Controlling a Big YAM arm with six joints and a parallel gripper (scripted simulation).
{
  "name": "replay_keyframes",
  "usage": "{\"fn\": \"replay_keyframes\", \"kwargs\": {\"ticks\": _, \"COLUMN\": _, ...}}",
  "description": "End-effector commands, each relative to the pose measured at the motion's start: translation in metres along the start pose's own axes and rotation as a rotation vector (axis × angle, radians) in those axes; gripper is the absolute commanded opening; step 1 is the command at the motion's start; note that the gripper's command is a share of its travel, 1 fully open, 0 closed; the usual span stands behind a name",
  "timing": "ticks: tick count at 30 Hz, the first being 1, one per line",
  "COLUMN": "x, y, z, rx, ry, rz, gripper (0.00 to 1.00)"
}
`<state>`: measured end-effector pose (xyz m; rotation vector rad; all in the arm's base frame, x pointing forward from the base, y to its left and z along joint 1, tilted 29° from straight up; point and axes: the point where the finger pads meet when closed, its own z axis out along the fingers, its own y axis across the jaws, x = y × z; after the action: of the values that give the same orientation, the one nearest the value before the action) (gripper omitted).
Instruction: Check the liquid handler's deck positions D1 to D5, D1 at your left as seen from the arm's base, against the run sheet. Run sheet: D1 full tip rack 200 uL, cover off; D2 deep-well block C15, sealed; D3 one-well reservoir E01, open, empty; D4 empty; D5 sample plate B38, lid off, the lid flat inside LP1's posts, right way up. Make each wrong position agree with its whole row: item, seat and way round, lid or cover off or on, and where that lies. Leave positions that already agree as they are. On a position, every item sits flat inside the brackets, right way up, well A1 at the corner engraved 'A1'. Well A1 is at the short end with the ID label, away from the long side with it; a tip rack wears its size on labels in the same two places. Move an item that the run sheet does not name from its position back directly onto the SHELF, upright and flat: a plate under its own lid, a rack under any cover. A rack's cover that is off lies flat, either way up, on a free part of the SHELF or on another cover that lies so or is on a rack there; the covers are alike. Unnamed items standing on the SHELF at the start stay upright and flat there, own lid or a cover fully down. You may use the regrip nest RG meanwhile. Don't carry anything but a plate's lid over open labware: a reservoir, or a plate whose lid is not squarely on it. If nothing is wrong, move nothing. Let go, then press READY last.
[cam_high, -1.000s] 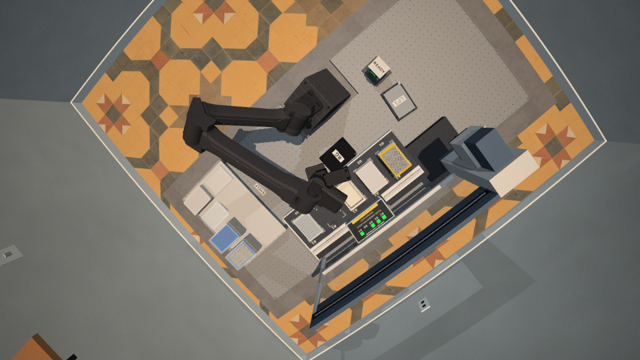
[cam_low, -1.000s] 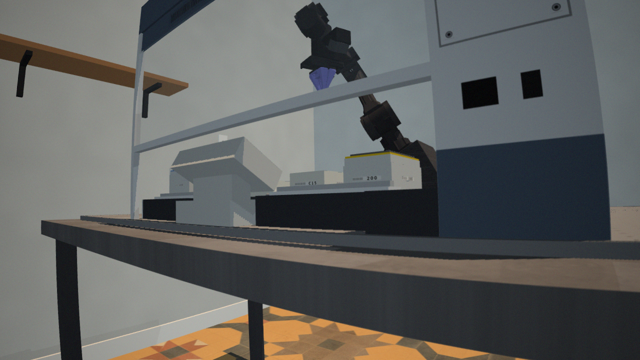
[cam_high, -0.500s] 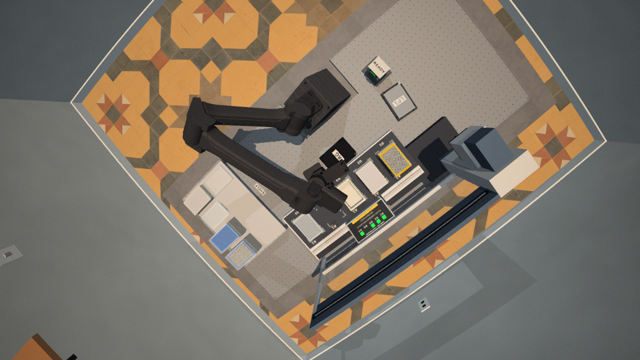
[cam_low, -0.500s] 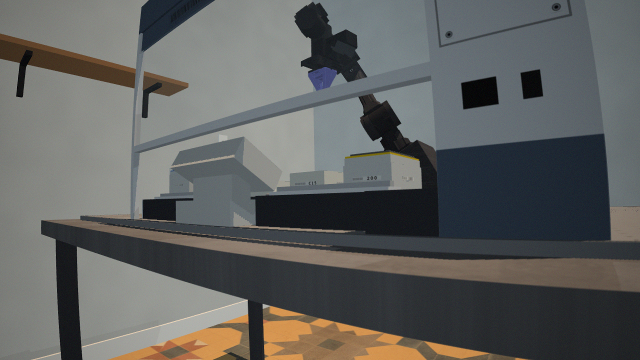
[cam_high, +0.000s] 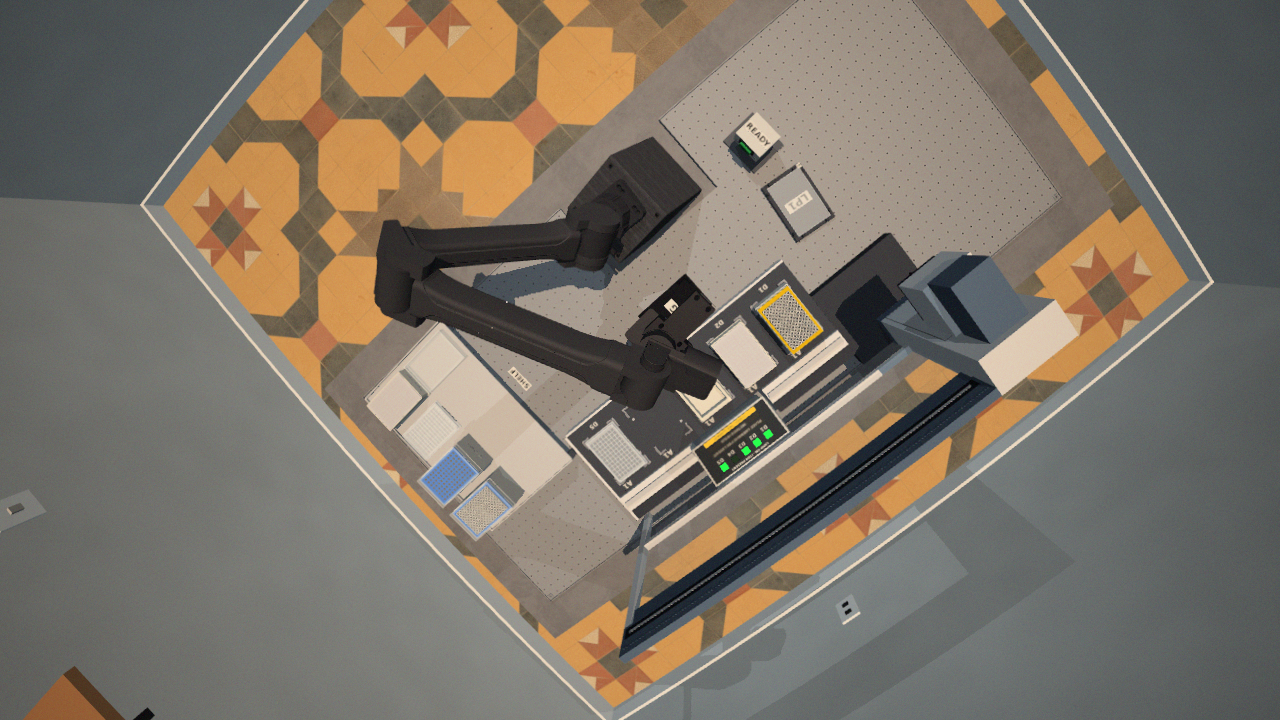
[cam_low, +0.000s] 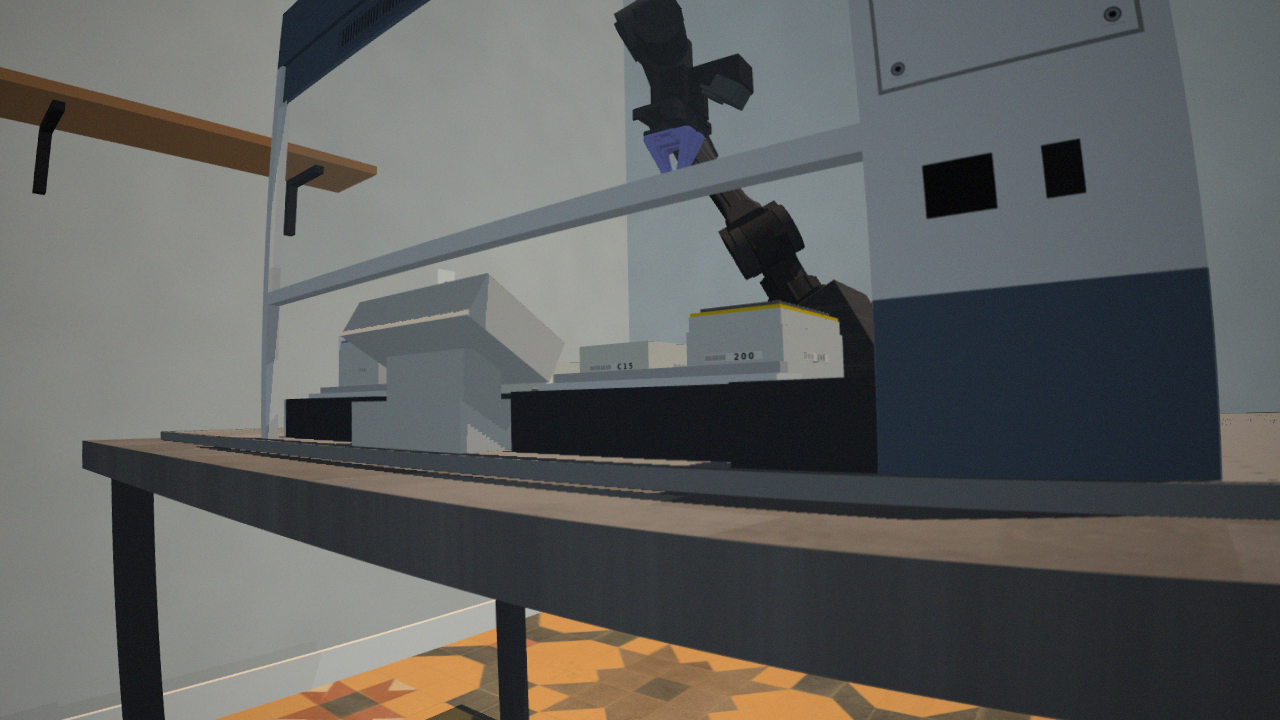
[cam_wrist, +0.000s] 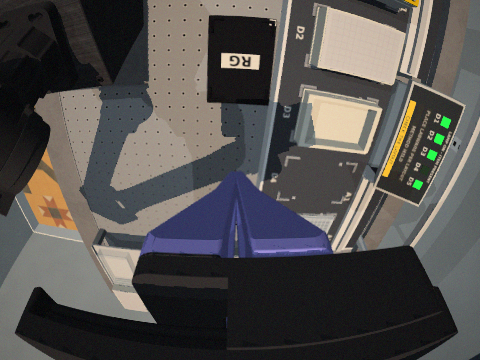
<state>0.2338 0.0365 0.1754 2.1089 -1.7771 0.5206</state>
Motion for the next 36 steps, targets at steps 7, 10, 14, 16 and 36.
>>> {"fn": "replay_keyframes", "kwargs": {"ticks": 7, "x": -0.049, "y": -0.013, "z": -0.01, "rx": 0.033, "ry": -0.018, "rz": 0.021, "gripper": 0.0}}
{"fn": "replay_keyframes", "kwargs": {"ticks": 10, "x": -0.059, "y": -0.018, "z": -0.016, "rx": 0.046, "ry": -0.027, "rz": 0.027, "gripper": 0.0}}
{"fn": "replay_keyframes", "kwargs": {"ticks": 14, "x": -0.075, "y": -0.025, "z": -0.023, "rx": 0.058, "ry": -0.038, "rz": 0.034, "gripper": 0.0}}
{"fn": "replay_keyframes", "kwargs": {"ticks": 16, "x": -0.086, "y": -0.021, "z": -0.017, "rx": 0.046, "ry": -0.031, "rz": 0.028, "gripper": 0.0}}
{"fn": "replay_keyframes", "kwargs": {"ticks": 36, "x": -0.183, "y": -0.03, "z": -0.023, "rx": 0.051, "ry": -0.05, "rz": 0.03, "gripper": 0.0}}
